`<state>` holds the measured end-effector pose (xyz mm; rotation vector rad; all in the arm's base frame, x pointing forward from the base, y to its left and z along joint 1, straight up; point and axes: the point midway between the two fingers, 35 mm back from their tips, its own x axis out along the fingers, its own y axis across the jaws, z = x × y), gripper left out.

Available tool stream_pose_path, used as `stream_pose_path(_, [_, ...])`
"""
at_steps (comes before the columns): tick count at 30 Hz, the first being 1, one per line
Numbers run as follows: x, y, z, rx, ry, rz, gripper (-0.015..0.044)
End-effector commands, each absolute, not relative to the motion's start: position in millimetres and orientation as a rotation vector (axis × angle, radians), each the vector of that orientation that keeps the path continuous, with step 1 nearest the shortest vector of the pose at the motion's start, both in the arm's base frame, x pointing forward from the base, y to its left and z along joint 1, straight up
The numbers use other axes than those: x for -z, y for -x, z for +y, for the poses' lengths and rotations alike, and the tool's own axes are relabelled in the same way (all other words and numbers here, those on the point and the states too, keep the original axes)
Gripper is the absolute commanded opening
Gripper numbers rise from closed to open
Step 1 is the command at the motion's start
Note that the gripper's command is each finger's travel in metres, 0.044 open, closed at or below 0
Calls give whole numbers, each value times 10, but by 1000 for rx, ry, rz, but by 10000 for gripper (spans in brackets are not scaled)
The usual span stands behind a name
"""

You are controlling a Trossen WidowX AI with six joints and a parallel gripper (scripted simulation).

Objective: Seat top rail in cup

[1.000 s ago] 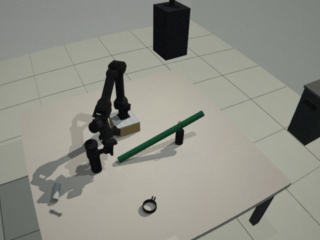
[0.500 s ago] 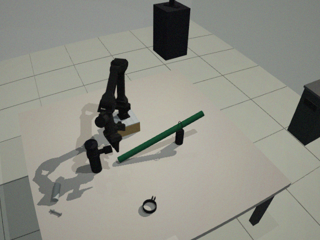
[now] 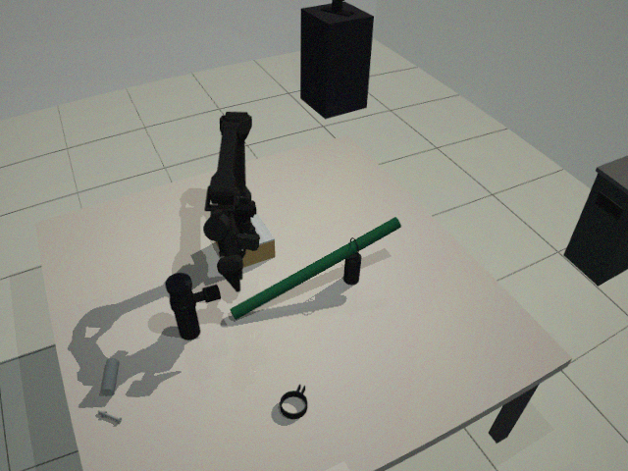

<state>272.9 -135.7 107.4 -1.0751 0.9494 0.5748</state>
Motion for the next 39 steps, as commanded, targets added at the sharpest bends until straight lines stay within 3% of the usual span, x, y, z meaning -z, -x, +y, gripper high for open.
stream_pose_path(1, [-1400, -2754, -974, -311, 654, 1025, 440])
stream_pose_path(18, [-1858, -2582, -375, 120, -70, 1028, 440])
stream_pose_path(39, [-1853, -2583, -370, 115, -62, 1033, 440])
